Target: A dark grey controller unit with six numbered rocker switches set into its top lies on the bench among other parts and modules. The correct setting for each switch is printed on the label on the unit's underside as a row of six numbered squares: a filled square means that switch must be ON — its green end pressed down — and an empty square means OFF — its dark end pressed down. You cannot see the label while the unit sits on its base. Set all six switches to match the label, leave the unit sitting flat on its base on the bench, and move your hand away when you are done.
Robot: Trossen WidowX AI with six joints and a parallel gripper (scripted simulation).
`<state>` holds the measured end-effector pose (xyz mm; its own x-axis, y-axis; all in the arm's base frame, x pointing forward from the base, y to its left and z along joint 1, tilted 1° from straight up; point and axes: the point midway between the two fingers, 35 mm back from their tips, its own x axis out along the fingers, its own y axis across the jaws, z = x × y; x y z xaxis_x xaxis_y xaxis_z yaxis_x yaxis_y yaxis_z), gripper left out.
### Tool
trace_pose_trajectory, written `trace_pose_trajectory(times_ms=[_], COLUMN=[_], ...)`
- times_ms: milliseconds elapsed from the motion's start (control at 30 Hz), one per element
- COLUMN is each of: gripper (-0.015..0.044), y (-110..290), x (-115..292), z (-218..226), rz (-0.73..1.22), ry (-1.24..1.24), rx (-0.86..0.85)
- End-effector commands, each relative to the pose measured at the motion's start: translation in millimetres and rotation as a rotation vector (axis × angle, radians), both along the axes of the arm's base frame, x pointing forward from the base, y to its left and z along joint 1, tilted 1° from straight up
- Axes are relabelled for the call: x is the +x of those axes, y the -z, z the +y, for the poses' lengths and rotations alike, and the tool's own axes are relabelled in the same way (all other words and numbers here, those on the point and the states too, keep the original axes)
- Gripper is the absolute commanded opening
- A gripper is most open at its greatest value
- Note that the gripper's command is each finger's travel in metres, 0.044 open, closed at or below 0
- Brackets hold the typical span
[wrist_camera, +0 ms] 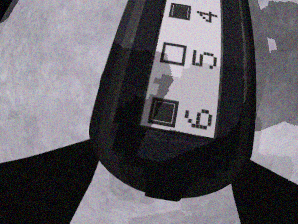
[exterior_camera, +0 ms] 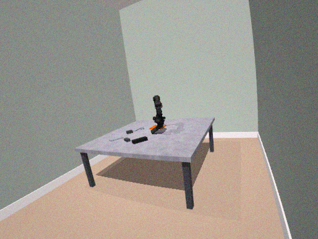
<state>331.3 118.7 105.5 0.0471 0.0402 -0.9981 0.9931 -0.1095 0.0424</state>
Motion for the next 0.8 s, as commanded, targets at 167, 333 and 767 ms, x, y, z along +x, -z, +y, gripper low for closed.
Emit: trace_pose_trajectory(times_ms=[167,333,767], gripper=[0.0337,0.0336,0.0337], y=[15.2,18.7,28.1], x=[-2.4,-2.1,-1.4], z=[-2.0,-0.1,4.3], rz=[0.03,0.03,0.03], ry=[0.015,0.015,0.015], rx=[-0.018,-0.018,-0.017])
